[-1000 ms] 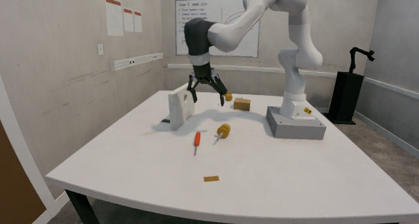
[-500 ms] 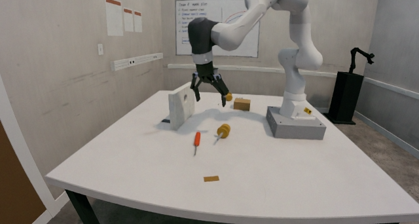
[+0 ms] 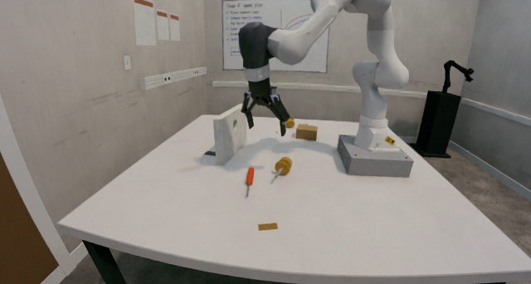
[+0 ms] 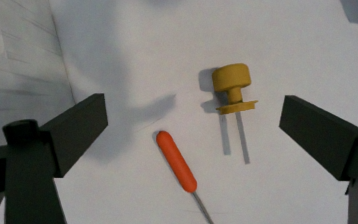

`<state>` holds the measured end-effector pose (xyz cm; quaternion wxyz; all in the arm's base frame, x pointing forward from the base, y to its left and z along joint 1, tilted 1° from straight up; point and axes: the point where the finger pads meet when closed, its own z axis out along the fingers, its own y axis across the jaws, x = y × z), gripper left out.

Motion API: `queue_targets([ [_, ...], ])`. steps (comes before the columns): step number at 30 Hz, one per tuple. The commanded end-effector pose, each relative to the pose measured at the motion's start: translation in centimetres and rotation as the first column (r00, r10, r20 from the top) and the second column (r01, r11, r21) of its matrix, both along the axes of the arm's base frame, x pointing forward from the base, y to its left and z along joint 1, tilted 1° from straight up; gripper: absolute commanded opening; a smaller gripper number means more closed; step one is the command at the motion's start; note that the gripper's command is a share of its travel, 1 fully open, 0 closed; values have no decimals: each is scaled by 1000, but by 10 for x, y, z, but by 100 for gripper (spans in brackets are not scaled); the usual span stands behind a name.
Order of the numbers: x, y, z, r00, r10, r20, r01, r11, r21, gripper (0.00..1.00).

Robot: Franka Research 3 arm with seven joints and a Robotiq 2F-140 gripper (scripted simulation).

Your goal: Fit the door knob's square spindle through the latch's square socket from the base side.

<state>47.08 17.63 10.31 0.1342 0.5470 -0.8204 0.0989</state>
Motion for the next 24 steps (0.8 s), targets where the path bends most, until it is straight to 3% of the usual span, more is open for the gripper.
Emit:
queue_targets([
  [1, 1, 1, 1, 1000, -14, 9, 14, 1000, 3, 100],
  [2, 1, 1, 1, 1000, -14, 9, 14, 1000, 3, 100],
  [3, -8, -2, 1, 987, -152, 58, 151, 988, 33, 100],
  [10, -8, -2, 1, 987, -152, 58, 151, 988, 33, 100],
  [12, -26, -6, 0, 923, -368, 110, 359, 929, 94, 100],
  [14, -43, -10, -2, 899, -427, 100, 416, 902, 116, 100],
  [16, -43, -10, -2, 899, -427, 100, 416, 902, 116, 100],
  [17, -51, -11, -3, 858, -505, 96, 491, 860, 141, 100],
  [20, -68, -14, -5, 805, -588, 75, 571, 803, 170, 100],
  [24, -77, -15, -7, 722, -689, 58, 667, 716, 205, 100],
])
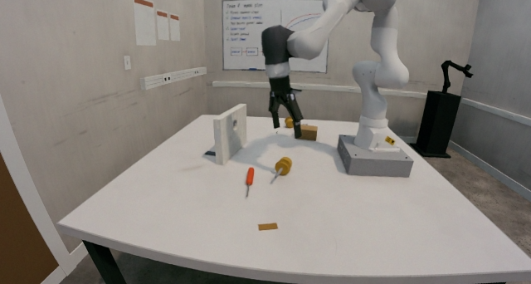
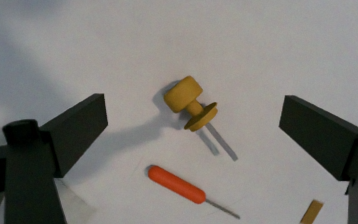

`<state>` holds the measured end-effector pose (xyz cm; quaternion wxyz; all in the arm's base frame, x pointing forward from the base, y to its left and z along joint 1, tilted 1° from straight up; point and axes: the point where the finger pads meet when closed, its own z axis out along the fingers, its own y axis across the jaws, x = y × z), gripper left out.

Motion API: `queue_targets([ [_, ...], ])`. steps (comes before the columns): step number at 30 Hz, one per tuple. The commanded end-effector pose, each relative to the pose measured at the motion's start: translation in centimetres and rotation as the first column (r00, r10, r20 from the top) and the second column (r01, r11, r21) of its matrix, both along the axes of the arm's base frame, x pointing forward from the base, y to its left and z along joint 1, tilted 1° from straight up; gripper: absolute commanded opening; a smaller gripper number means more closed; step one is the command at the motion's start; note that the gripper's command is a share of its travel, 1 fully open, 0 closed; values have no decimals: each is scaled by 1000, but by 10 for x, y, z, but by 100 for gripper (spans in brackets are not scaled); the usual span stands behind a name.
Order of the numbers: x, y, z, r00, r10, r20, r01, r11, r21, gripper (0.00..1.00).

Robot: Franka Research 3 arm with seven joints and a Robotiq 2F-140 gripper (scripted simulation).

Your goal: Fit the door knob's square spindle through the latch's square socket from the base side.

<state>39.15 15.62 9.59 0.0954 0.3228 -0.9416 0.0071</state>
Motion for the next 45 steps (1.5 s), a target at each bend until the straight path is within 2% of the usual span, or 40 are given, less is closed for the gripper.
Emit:
queue_targets([
  [1, 2, 5, 0, 961, -264, 78, 264, 964, 16, 100],
  [7, 2, 5, 0, 895, -431, 113, 428, 902, 51, 100],
  [9, 2, 5, 0, 895, -431, 113, 428, 902, 51, 100],
  [10, 2, 5, 0, 860, -493, 132, 490, 870, 60, 100],
  [15, 2, 5, 0, 792, -586, 170, 584, 809, 70, 100],
  [45, 2, 5, 0, 790, -589, 171, 586, 807, 71, 100],
])
